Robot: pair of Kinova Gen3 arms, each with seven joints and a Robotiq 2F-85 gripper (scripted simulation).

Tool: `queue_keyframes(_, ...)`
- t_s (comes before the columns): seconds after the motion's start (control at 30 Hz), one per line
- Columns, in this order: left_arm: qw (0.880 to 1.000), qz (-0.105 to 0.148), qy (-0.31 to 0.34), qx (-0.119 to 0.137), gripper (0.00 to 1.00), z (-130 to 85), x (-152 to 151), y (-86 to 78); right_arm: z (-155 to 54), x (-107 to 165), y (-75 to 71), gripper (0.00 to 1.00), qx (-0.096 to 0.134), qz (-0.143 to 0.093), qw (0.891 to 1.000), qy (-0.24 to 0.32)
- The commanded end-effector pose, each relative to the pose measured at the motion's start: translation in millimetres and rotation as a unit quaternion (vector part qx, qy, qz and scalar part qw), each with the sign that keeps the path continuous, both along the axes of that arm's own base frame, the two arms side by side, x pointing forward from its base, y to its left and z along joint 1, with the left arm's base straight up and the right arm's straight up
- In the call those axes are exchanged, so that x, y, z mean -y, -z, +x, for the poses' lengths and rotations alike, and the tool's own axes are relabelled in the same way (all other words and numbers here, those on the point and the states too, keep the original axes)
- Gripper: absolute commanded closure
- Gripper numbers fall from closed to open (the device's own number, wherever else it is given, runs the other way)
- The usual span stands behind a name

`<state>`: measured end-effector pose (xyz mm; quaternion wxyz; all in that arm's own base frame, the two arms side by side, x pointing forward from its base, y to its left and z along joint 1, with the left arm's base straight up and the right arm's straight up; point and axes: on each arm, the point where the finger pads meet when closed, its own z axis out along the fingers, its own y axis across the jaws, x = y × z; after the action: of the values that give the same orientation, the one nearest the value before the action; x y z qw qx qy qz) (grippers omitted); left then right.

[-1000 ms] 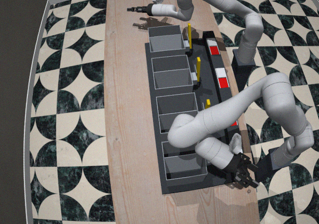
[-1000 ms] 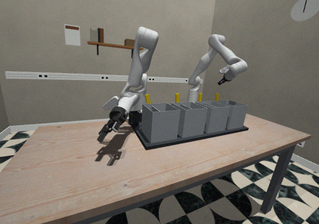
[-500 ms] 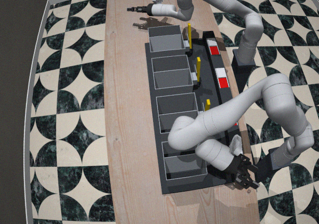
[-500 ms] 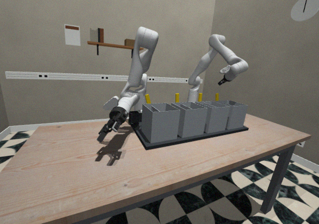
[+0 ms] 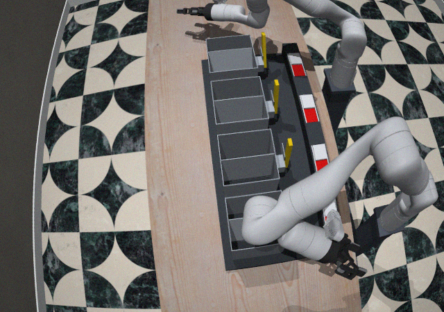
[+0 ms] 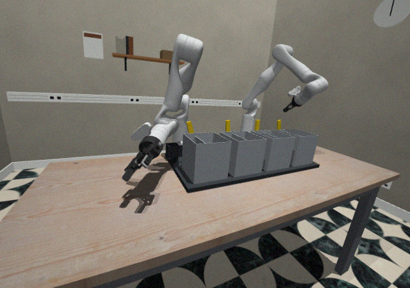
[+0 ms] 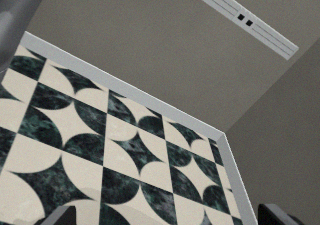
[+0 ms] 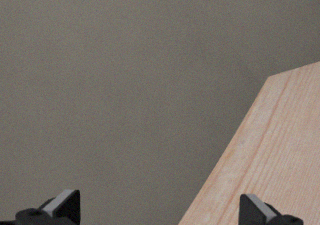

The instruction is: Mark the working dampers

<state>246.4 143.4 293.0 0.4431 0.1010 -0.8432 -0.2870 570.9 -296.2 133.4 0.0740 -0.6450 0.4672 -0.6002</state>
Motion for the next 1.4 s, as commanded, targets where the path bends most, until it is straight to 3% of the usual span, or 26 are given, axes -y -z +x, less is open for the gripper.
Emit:
queue_keyframes(0.0,0.997,-0.031,-0.054,0.035,0.002,-10,-24,17.3,0,4,-4.2,0.002,0.003,-0.003,1.000,0.004)
queue_keyframes(0.2,0.991,-0.053,-0.102,0.070,0.002,-20,-44,31.9,-2,14,-12.1,0.002,0.008,-0.009,1.000,0.012)
queue_keyframes(0.27,0.991,-0.053,-0.102,0.070,0.002,-20,-44,31.9,-2,14,-12.1,0.002,0.008,-0.009,1.000,0.012)
queue_keyframes(0.33,0.985,-0.063,-0.129,0.092,0.002,-25,-55,39.7,-3,18,-15.5,0.002,0.010,-0.012,1.000,0.016)
queue_keyframes(0.77,0.956,-0.085,-0.221,0.173,0.002,-45,-95,64.3,-11,55,-49.0,0.002,0.032,-0.037,0.997,0.051)
queue_keyframes(0.83,0.956,-0.085,-0.221,0.173,0.002,-45,-95,64.3,-11,55,-49.0,0.002,0.032,-0.037,0.997,0.051)
queue_keyframes(0.9,0.945,-0.087,-0.247,0.197,0.002,-51,-107,70.4,-14,63,-56.2,0.002,0.037,-0.043,0.997,0.059)
queue_keyframes(1.33,0.897,-0.079,-0.329,0.283,0.002,-75,-150,87.4,-37,120,-118.0,0.002,0.076,-0.084,0.987,0.117)
queue_keyframes(1.37,0.897,-0.079,-0.329,0.283,0.002,-75,-150,87.4,-37,120,-118.0,0.002,0.076,-0.084,0.987,0.117)
